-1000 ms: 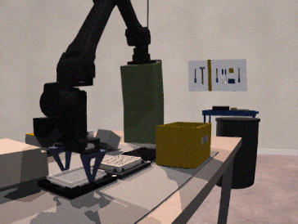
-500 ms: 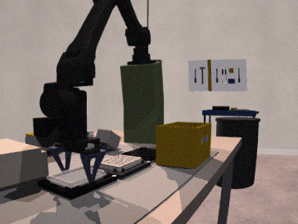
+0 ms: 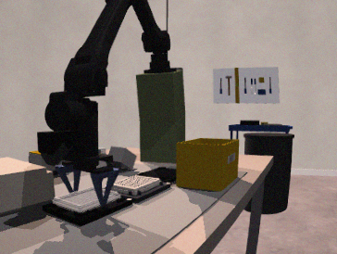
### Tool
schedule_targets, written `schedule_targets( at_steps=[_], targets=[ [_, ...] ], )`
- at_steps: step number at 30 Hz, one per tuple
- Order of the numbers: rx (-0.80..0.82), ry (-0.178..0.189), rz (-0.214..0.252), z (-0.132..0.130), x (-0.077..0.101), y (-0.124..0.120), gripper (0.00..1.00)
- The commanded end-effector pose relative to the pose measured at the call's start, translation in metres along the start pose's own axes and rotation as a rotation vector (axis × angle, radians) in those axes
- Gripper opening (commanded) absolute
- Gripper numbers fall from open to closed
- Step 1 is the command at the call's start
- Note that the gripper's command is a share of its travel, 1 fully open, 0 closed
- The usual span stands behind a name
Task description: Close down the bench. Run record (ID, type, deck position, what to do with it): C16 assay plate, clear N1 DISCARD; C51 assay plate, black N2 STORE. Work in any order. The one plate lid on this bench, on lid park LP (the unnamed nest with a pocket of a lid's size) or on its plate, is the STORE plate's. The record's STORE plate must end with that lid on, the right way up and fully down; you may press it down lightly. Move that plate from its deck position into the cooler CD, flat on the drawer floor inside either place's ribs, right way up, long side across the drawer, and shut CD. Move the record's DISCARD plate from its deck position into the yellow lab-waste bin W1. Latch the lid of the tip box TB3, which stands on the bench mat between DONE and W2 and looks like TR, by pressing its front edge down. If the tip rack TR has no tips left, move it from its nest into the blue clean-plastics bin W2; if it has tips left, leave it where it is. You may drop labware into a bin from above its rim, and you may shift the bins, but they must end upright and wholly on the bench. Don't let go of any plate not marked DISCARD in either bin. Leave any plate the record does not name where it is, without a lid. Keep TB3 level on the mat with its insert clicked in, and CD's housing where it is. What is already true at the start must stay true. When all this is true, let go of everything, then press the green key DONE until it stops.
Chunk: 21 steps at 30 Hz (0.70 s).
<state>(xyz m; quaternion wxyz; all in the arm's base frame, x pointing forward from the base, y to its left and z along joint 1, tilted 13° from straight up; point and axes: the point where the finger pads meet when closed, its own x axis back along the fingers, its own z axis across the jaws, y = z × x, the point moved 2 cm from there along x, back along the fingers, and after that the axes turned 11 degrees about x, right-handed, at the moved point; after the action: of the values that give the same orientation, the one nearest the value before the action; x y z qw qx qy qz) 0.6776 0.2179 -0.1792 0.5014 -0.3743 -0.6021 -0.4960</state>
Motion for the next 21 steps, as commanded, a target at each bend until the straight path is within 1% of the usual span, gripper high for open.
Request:
schedule_targets(
  at_steps=[1,10,11,13,14,16,18,21],
  targets=[
    [-0.007,0.006,-0.058,0.001,0.034,0.027,0.0],
    [-0.007,0.005,-0.046,0.001,0.034,0.022,0.0],
    [-0.007,0.004,-0.031,0.001,0.02,0.017,0.0],
    [-0.007,0.004,-0.032,0.001,0.025,0.017,0.0],
    [-0.007,0.005,-0.04,0.001,0.036,0.02,0.0],
    [-0.007,0.005,-0.04,0.001,0.038,0.02,0.0],
    [-0.007,0.006,-0.051,0.002,0.043,0.024,0.0],
    [-0.007,0.005,-0.04,0.002,0.045,0.019,0.0]
  ],
)
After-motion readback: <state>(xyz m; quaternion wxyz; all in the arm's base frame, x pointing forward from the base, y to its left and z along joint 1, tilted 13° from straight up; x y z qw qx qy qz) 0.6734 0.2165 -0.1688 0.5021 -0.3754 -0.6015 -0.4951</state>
